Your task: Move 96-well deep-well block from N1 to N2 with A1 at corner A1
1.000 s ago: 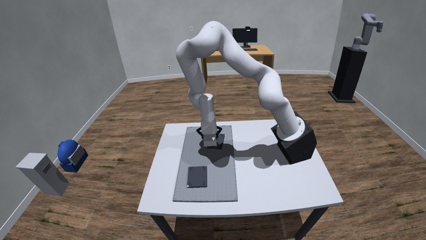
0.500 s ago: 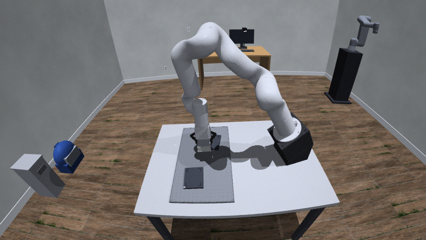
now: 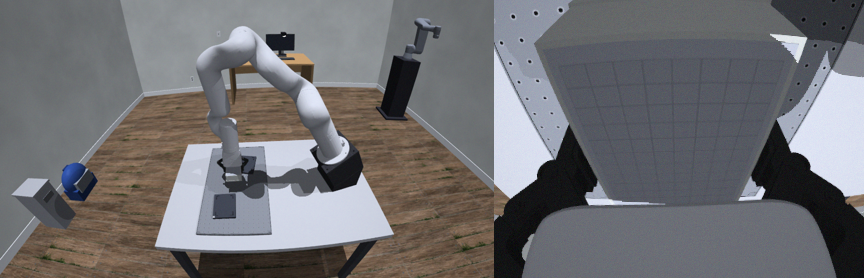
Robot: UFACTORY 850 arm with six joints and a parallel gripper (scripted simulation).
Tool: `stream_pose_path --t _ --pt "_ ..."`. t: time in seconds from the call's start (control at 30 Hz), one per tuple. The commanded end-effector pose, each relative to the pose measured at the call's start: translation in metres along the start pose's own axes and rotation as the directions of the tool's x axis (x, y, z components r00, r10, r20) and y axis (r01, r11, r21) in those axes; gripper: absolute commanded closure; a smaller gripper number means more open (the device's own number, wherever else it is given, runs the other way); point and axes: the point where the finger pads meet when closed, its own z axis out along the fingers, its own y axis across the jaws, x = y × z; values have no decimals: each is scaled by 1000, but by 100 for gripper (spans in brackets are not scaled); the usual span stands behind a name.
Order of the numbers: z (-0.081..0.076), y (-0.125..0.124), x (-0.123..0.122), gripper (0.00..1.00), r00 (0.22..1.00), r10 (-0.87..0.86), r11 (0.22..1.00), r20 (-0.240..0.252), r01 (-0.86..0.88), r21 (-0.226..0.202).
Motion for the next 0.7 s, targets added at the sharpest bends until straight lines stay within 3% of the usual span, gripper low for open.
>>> stream_pose_path --t 0.0,0.67 --pt "0 -6 -13 100 1000 0 1000 -2 0 3" --pt "0 -28 -69 100 1000 0 1000 -2 0 3"
